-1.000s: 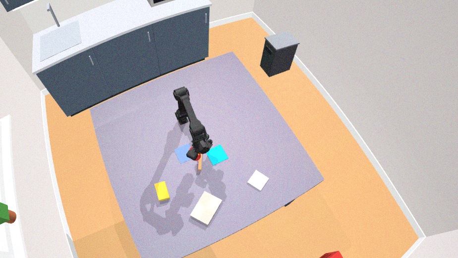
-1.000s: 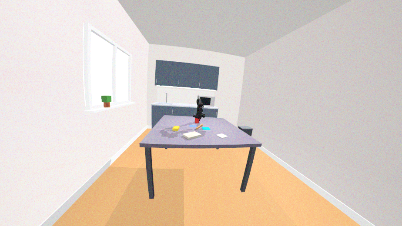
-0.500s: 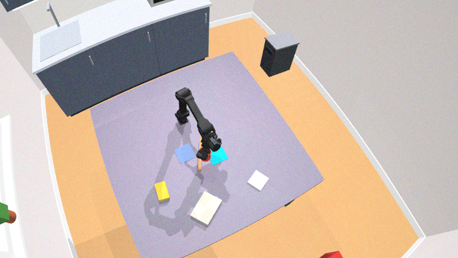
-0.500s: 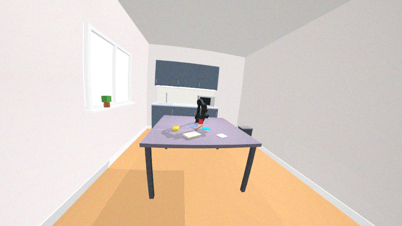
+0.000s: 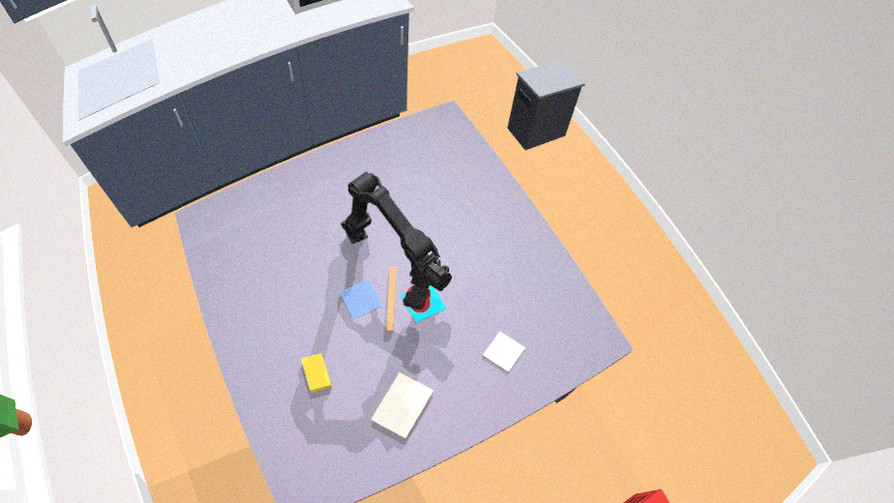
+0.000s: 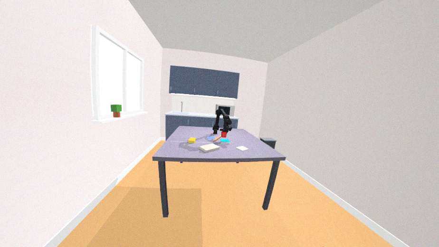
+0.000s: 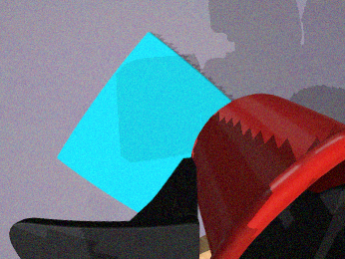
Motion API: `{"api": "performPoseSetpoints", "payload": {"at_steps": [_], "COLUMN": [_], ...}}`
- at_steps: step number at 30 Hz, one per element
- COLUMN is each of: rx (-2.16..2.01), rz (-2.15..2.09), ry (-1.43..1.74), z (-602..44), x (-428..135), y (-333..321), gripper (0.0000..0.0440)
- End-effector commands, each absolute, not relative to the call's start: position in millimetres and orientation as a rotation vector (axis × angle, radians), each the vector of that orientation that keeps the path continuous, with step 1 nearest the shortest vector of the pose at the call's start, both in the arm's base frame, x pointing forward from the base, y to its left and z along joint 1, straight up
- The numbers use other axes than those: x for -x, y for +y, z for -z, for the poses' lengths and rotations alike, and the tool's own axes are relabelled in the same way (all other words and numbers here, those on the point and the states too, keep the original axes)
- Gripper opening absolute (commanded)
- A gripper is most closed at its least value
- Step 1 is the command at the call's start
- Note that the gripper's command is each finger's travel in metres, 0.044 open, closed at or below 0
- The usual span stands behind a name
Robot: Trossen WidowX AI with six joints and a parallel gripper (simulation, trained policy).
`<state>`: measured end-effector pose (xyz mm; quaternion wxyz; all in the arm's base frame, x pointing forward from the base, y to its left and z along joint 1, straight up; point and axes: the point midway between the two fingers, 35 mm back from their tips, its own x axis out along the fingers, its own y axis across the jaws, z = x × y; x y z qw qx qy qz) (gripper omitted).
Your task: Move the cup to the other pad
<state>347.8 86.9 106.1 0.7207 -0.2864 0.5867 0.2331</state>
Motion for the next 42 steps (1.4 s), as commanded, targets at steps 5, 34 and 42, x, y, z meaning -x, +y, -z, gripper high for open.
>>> {"api": "performPoseSetpoints", "payload": {"at_steps": [5,34,42], "rx": [0.632,0.579,0.559], "rz": [-0.532,-0.516,-0.537], "ry": [1.303,1.218,1.2], "z": [-87.4,-77.9,-91.7], "x": [-342.1,-341.0,-330.6], "y": [111.8,117.2,115.8], "gripper": [0.0,0.0127,0.016]}}
